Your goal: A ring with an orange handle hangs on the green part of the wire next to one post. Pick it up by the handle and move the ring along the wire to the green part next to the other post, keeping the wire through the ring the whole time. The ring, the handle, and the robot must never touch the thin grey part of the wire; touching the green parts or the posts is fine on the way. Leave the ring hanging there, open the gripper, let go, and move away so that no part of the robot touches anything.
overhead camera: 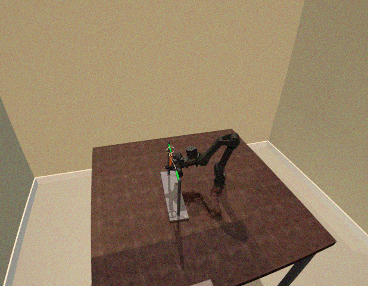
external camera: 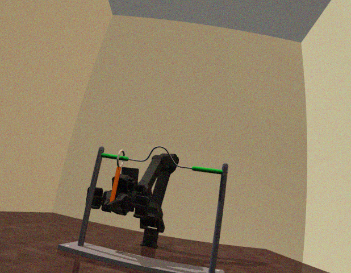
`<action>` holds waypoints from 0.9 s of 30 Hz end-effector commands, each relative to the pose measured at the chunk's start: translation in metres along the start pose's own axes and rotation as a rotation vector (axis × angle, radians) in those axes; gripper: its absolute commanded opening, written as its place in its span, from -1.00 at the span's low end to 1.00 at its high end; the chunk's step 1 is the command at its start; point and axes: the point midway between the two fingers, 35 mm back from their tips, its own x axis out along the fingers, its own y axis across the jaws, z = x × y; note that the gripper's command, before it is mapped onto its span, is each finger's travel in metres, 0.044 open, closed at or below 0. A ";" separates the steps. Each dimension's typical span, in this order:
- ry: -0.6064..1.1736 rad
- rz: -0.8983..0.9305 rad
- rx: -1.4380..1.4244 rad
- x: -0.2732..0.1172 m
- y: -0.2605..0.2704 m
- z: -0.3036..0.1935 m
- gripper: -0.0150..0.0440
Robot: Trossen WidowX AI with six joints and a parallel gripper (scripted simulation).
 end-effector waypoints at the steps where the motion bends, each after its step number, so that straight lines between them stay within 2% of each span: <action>1: -0.004 0.003 -0.004 0.000 0.000 0.002 -1.00; 27: -0.001 0.009 0.000 0.001 0.017 0.002 -1.00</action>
